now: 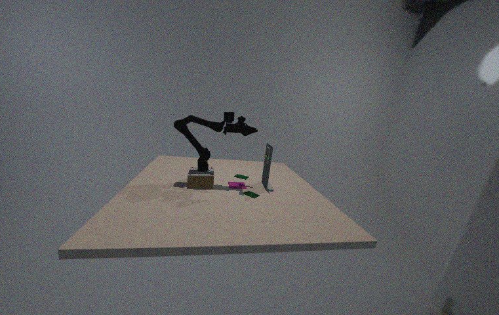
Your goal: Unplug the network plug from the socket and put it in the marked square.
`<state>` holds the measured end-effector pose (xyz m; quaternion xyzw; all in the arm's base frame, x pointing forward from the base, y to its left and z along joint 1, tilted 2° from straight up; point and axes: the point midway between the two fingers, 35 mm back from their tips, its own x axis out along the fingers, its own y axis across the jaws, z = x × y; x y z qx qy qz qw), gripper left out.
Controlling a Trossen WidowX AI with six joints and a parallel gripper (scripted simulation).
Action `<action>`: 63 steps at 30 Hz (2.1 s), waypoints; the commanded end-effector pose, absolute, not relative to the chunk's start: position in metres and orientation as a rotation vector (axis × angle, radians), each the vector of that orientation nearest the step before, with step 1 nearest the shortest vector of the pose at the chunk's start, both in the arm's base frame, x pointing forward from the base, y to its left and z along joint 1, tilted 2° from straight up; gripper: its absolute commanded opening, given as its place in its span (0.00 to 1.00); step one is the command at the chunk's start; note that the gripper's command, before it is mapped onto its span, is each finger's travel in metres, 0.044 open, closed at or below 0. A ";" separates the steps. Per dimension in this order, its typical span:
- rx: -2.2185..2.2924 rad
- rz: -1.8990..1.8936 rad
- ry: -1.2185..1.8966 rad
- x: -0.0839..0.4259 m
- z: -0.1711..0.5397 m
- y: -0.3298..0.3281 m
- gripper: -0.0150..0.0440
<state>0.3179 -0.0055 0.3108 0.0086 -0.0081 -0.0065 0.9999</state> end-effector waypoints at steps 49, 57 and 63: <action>1.545 0.218 0.255 0.285 0.134 -0.008 0.52; 1.545 0.220 0.254 0.306 0.136 -0.009 0.52; 1.545 0.221 0.252 0.328 0.136 -0.007 0.52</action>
